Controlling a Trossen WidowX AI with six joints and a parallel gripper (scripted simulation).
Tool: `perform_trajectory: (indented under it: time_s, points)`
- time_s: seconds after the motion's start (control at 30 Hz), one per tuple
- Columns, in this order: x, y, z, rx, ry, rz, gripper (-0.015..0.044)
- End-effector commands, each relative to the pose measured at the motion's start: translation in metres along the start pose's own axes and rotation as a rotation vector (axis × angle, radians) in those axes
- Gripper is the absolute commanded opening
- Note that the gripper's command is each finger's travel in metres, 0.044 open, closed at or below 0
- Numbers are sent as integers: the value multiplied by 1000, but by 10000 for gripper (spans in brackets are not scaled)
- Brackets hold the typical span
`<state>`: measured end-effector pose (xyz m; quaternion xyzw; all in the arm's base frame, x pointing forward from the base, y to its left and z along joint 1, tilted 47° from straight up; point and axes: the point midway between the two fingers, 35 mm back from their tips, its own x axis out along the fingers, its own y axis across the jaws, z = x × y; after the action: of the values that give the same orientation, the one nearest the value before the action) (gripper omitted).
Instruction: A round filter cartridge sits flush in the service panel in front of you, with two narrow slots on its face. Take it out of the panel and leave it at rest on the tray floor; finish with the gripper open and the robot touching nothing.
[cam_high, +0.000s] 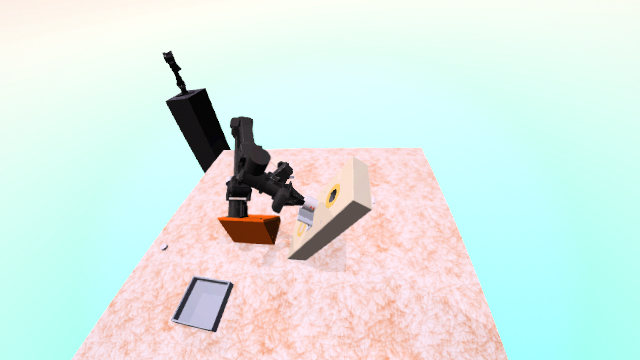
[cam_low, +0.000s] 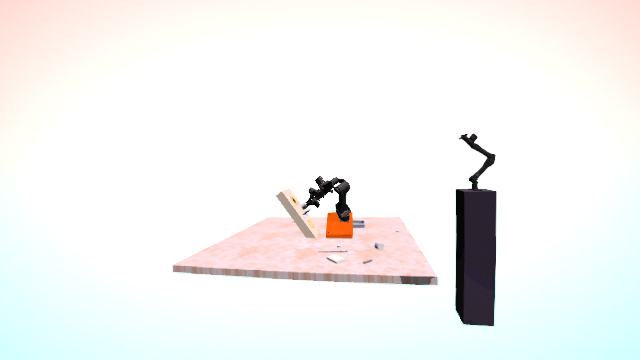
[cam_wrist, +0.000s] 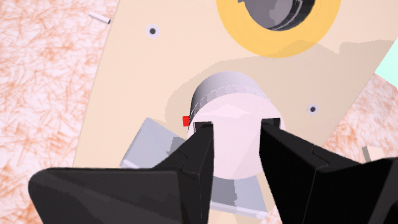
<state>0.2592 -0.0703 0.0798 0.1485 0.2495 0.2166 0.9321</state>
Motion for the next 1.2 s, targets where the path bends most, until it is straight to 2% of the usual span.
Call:
perform_trajectory:
  time_s: [0.0,0.07,0.43,0.67,0.8,1.17]
  points:
    - [0,-1,1,-3,-1,-1,79]
    - [0,-1,1,-3,-1,-1,117]
    - [0,1,-1,-3,-3,-6,117]
    - [-8,-31,59,-4,-3,-6,117]
    - [-9,-34,66,-4,-3,-6,117]
    - [-55,-62,119,-12,-6,-13,405]
